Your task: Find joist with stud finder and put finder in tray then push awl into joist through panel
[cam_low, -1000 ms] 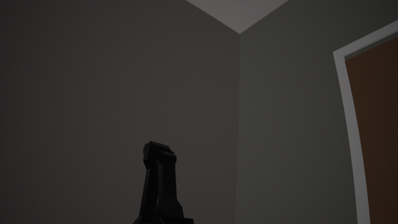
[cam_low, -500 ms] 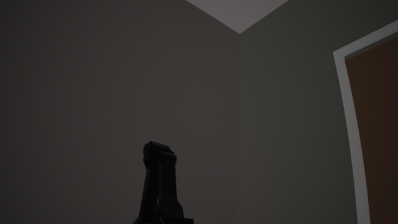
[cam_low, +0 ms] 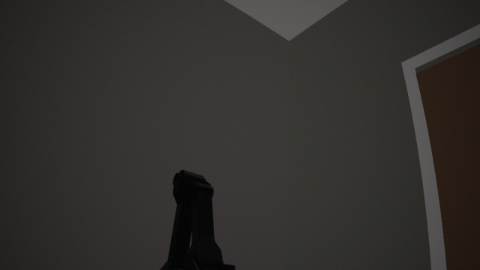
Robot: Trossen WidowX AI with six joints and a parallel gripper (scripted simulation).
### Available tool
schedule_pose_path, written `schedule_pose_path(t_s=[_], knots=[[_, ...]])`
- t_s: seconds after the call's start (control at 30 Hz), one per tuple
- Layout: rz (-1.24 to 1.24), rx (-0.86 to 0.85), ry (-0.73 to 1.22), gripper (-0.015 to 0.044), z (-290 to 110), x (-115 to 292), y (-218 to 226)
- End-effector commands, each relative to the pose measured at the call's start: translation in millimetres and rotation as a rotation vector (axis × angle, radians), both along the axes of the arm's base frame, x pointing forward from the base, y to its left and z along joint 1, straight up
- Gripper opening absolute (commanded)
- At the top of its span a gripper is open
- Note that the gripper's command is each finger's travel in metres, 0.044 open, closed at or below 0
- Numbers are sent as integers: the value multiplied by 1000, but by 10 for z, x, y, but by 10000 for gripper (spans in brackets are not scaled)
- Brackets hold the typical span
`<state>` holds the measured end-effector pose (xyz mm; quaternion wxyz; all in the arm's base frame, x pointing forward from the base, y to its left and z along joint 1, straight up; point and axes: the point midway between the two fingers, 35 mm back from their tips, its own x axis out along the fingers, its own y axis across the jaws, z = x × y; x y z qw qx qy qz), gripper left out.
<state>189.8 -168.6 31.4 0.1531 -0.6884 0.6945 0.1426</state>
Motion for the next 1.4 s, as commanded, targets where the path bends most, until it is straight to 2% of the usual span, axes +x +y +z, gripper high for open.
schedule_pose_path(t_s=[0.0,1.37], knots=[[8,15,6,379,-31,7,22],[8,15,6,379,-40,9,60]])
